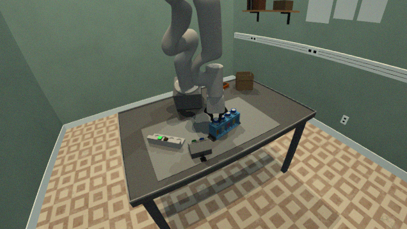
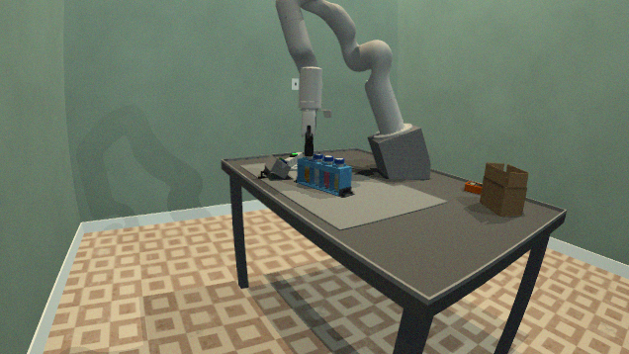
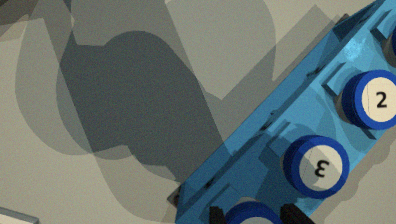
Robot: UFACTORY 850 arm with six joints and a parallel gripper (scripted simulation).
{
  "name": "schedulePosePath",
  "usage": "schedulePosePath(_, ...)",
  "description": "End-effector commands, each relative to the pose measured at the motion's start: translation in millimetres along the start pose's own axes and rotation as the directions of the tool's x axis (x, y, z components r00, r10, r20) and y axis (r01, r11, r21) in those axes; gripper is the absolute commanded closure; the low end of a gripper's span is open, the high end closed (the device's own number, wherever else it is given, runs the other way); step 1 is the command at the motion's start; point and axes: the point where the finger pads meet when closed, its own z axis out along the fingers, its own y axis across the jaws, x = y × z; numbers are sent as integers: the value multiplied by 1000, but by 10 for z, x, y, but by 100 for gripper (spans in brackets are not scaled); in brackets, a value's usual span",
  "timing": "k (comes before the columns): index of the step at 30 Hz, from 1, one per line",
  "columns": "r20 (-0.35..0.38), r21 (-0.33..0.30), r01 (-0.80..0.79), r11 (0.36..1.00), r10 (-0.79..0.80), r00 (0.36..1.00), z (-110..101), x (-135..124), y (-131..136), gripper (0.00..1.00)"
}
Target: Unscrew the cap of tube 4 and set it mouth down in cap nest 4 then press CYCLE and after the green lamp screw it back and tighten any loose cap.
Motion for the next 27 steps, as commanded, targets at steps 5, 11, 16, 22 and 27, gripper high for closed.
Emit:
schedulePosePath(5, 2, 2, -295, 956, 295, 956, 0, -4, -1, 100)
schedulePosePath(11, 2, 2, -522, 853, 522, 853, 1, -4, -1, 100)
schedulePosePath(16, 2, 2, -644, 765, 644, 765, 2, -4, -1, 100)
schedulePosePath(22, 3, 1, -813, 582, 813, 582, 4, -4, -1, 100)
schedulePosePath(27, 3, 0, -912, 409, 912, 409, 5, -4, -1, 100)
